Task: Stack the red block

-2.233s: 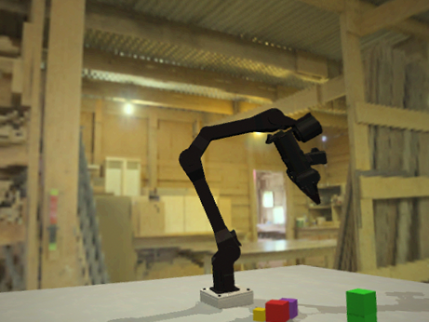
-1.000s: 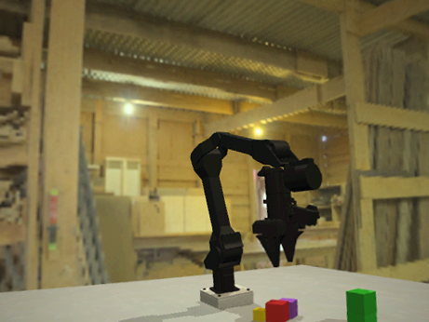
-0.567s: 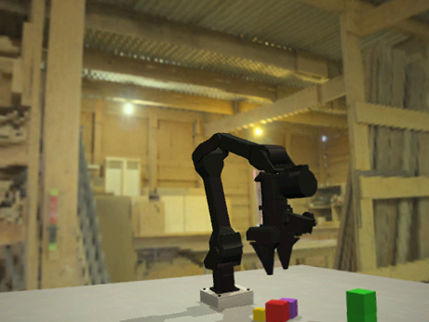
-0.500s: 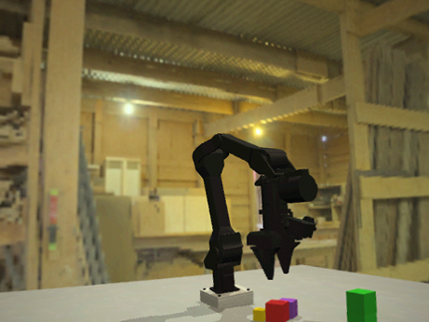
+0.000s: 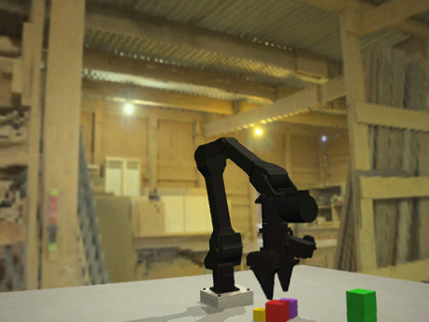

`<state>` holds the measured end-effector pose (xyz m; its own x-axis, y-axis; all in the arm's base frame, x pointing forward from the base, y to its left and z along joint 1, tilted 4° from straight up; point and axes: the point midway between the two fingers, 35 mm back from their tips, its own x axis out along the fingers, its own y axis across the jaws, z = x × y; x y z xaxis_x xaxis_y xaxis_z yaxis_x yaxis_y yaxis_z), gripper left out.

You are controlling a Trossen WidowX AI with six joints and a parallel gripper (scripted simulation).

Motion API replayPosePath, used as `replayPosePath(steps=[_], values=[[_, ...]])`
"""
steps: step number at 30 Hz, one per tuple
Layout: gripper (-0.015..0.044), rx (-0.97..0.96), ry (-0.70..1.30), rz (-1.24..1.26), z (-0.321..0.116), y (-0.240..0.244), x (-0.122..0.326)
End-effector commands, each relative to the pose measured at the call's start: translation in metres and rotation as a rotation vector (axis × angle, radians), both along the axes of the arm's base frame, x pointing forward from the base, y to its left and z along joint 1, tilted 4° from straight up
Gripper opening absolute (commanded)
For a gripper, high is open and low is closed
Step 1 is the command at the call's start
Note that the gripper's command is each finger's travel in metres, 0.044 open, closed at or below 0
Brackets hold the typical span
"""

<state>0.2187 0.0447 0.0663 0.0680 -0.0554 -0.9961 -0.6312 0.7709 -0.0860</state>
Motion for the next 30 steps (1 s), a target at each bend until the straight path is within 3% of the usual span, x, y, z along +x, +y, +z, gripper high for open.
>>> replayPosePath(steps=[1, 30], values=[[0.044, -0.006, 0.008, 0.003, -0.008, -0.001, -0.001], [0.044, -0.007, 0.009, 0.003, -0.047, -0.004, 0.0]])
